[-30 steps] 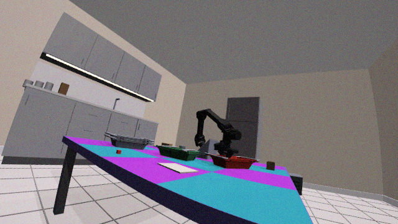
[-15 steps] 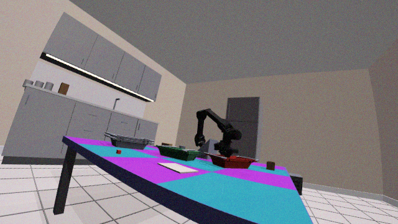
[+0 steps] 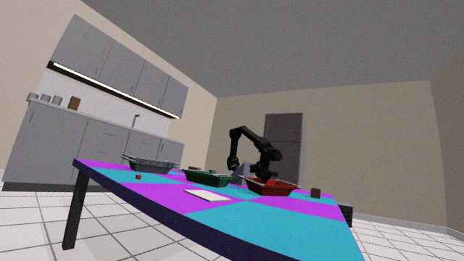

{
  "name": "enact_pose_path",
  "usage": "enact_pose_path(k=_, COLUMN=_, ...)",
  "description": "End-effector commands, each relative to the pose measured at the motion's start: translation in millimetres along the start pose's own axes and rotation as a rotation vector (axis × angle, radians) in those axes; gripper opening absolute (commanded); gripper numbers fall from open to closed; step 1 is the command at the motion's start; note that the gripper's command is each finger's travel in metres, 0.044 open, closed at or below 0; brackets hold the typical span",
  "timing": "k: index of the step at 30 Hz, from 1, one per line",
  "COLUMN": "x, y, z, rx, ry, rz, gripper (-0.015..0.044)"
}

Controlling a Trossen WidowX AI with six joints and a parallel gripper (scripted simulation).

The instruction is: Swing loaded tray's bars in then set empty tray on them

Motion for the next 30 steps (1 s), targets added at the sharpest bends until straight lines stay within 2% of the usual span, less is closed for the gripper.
enact_pose_path(k=1, x=-25, y=-1, z=1, rx=0.006, ry=-0.008, rz=0.003, gripper=0.0000)
enact_pose_path(k=8, x=-65, y=0, z=-1, rx=0.005, ry=-0.008, rz=0.004, gripper=0.0000)
enact_pose_path(k=24, x=-66, y=0, z=-1, rx=0.005, ry=-0.008, rz=0.004, gripper=0.0000)
enact_pose_path(k=30, x=-81, y=-1, z=2, rx=0.005, ry=-0.008, rz=0.004, gripper=0.0000)
Point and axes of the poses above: the point midway between the two fingers, 35 mm back from their tips, its own x axis out along the fingers, its own z axis across the jaws, y = z × x, the point moved 10 cm from there along -x, back along the fingers, and after that the axes turned 9 degrees about -x, right-handed, at the moved point
